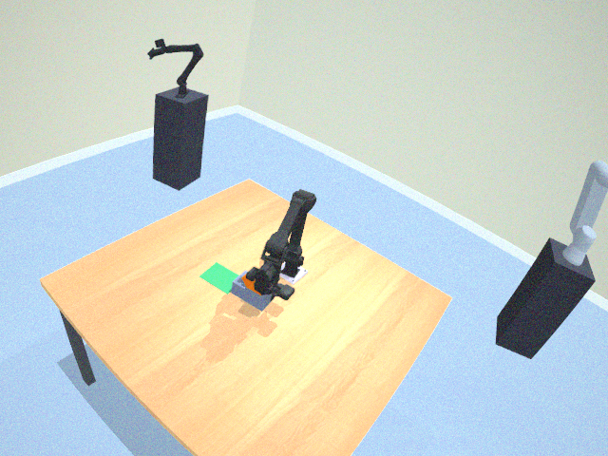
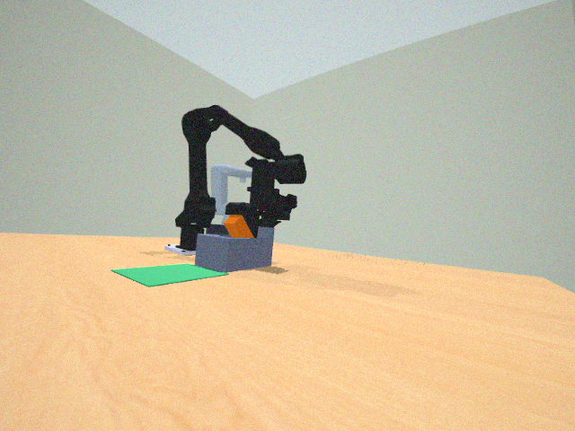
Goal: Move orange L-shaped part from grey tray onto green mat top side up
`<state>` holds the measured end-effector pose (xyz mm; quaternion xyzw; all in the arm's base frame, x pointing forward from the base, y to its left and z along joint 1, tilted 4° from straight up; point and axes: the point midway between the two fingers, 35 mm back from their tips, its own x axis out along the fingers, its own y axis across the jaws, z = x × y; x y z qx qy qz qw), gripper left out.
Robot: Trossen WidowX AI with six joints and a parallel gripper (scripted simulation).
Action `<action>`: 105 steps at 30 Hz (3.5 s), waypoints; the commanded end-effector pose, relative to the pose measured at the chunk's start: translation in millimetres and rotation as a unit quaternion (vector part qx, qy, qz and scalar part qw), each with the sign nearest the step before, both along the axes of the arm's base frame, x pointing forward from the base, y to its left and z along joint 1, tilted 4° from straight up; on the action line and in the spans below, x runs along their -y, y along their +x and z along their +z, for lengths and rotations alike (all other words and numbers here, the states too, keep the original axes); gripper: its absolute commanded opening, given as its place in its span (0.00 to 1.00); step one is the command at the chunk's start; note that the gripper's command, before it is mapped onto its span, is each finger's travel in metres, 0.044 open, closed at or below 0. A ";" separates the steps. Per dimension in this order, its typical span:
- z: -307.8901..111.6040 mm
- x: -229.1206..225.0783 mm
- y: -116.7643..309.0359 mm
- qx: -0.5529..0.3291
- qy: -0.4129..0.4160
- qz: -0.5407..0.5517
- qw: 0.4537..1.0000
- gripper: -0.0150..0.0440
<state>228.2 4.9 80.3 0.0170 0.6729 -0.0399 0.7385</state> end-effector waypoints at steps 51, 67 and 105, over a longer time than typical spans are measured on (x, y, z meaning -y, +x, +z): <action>103.4 -3.6 -11.1 -0.007 -0.003 -0.002 1.000 0.56; 103.4 -3.6 -11.1 -0.007 -0.003 -0.002 1.000 0.56; 84.6 73.1 -3.9 0.027 0.056 -0.703 0.708 0.73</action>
